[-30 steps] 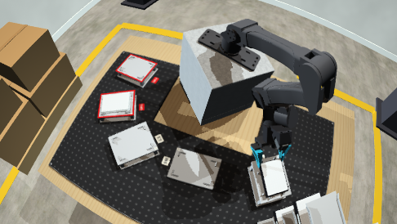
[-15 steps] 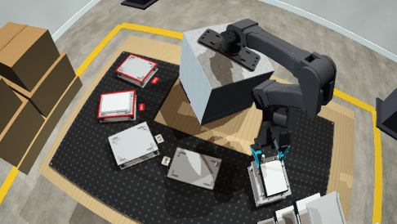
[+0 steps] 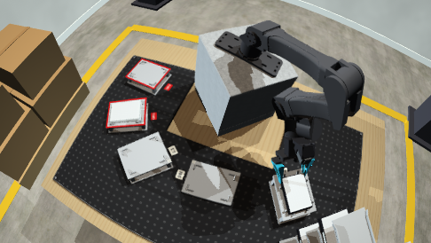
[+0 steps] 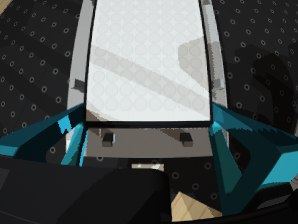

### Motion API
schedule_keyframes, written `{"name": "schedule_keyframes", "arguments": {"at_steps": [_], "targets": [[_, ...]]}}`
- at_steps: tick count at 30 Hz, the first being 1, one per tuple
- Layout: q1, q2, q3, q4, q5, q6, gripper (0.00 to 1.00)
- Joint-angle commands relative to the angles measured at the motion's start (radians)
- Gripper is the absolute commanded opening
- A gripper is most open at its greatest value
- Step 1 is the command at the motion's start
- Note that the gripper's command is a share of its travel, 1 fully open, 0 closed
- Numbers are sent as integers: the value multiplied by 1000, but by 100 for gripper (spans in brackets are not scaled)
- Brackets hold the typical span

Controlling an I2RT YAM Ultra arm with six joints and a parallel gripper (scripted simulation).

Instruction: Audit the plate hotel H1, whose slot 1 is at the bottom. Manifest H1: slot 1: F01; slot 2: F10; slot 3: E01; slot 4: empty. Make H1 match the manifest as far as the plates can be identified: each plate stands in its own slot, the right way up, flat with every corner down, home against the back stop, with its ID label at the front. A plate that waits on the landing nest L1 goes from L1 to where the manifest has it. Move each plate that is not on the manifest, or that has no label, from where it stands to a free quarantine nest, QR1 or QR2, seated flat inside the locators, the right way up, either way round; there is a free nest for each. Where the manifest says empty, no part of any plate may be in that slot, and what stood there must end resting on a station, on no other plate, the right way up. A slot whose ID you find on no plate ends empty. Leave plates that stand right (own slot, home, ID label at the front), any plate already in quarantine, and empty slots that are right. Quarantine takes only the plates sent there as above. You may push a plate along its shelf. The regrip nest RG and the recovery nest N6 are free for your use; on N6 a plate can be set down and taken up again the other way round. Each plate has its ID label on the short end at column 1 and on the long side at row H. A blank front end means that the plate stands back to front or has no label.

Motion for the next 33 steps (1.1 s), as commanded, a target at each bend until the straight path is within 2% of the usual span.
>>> {"name": "schedule_keyframes", "arguments": {"at_steps": [1,15,16,30,33], "targets": [[-2,3,10,8,0,-2,93],[-2,3,10,8,0,-2,93],[-2,3,10,8,0,-2,100],[-2,4,9,9,0,-2,100],[0,-18,-7,4,1,-1,100]]}}
